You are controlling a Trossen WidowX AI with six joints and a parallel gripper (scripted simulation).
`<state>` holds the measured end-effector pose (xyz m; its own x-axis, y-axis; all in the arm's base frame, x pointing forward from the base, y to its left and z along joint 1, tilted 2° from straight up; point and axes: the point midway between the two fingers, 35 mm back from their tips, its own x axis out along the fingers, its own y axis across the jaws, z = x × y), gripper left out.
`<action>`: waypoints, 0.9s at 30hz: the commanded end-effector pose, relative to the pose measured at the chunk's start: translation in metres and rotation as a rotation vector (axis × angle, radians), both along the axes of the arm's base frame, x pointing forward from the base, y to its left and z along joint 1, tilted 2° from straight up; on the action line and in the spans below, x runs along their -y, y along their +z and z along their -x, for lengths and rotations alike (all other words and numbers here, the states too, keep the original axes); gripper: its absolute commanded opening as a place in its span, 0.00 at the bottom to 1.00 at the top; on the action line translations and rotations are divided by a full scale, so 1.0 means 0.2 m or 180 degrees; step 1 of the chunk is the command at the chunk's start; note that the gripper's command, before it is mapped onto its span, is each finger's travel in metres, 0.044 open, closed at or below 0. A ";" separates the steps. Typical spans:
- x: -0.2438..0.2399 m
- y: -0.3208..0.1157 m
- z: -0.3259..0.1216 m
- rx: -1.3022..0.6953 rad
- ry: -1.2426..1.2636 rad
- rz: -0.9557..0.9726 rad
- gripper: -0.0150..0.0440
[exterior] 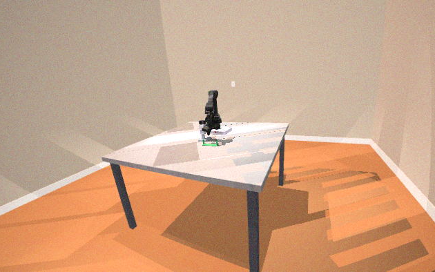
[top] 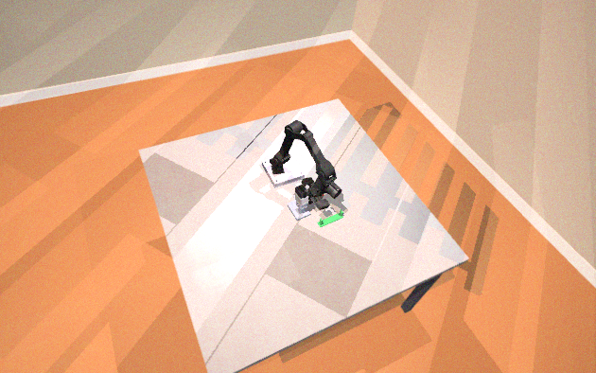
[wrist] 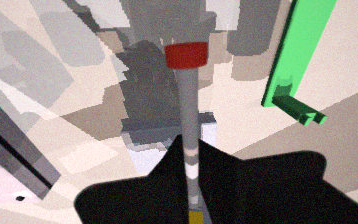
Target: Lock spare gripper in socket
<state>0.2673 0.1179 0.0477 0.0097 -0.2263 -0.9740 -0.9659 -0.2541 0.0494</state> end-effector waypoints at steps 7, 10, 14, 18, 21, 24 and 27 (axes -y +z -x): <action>0.03 0.00 -0.01 -0.0002 0.0009 0.0007 0.25; 0.04 0.00 -0.01 -0.0005 0.0010 0.0008 0.25; 0.03 0.00 -0.01 -0.0016 -0.0002 0.0000 0.34; 0.03 0.00 -0.01 -0.0016 -0.0002 0.0000 0.52; 0.03 0.00 -0.01 -0.0016 -0.0002 0.0000 0.59; 0.03 0.00 -0.01 -0.0016 -0.0002 0.0000 0.59; 0.02 0.02 -0.01 -0.0017 -0.0002 -0.0001 0.59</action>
<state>0.2689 0.1118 0.0479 0.0040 -0.2264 -0.9740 -0.9652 -0.2555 0.0555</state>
